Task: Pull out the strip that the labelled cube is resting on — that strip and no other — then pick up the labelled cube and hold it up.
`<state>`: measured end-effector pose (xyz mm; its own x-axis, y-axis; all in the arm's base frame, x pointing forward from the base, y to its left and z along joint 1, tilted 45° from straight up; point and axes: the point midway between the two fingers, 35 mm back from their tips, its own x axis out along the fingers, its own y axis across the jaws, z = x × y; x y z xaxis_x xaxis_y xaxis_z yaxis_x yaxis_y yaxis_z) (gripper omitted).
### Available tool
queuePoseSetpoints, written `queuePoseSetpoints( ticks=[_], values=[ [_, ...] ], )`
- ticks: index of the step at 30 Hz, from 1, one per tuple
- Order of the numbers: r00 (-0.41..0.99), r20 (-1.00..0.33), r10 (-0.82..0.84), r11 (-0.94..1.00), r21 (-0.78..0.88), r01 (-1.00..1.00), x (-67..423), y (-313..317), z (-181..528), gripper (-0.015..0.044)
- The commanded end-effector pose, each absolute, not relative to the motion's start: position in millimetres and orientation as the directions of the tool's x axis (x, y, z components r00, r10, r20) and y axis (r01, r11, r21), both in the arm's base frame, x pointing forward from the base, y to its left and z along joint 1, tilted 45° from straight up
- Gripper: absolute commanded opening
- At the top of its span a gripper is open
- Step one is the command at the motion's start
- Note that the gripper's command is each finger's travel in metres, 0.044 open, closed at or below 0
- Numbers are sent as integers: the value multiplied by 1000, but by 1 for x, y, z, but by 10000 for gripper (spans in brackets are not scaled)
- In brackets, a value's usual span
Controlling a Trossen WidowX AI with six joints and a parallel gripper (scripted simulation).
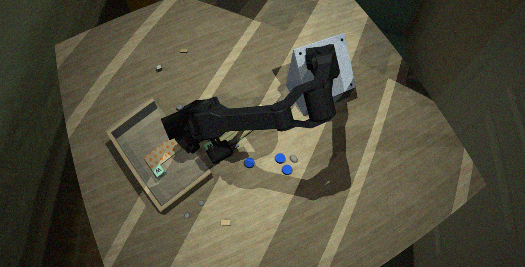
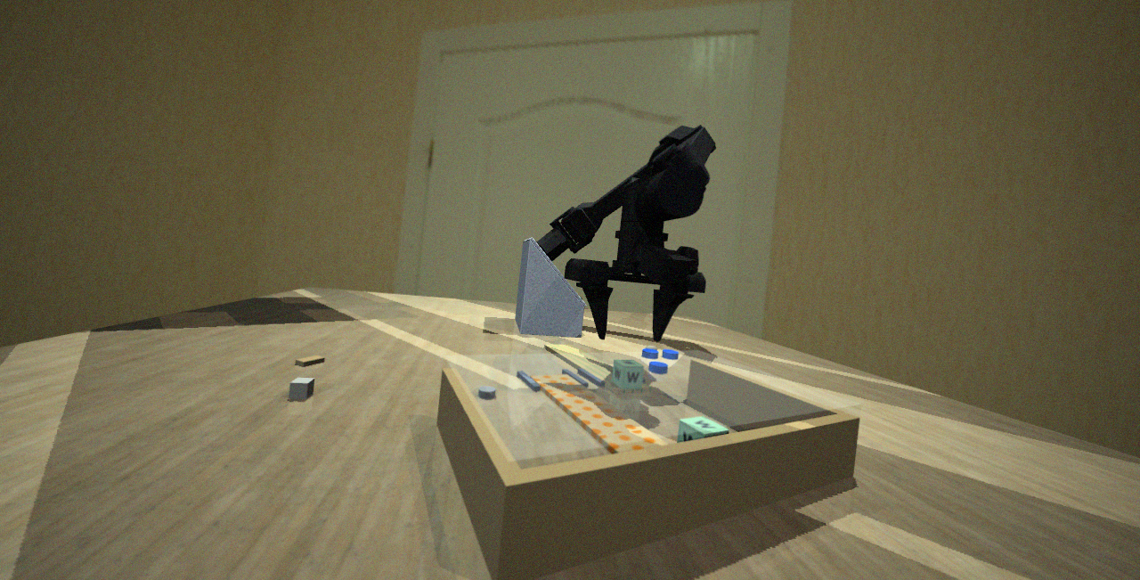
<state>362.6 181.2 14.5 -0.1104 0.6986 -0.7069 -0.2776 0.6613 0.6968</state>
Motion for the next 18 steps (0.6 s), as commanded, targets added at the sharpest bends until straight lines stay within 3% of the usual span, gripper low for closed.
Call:
queuePoseSetpoints(
  ticks=[1,4,18],
  values=[
    [-116,-705,700,660,701,-271,363,186,11,309],
    [-116,-705,700,660,700,-271,363,189,8,250],
    [-116,-704,701,660,701,-271,361,206,-8,250]
  ],
)
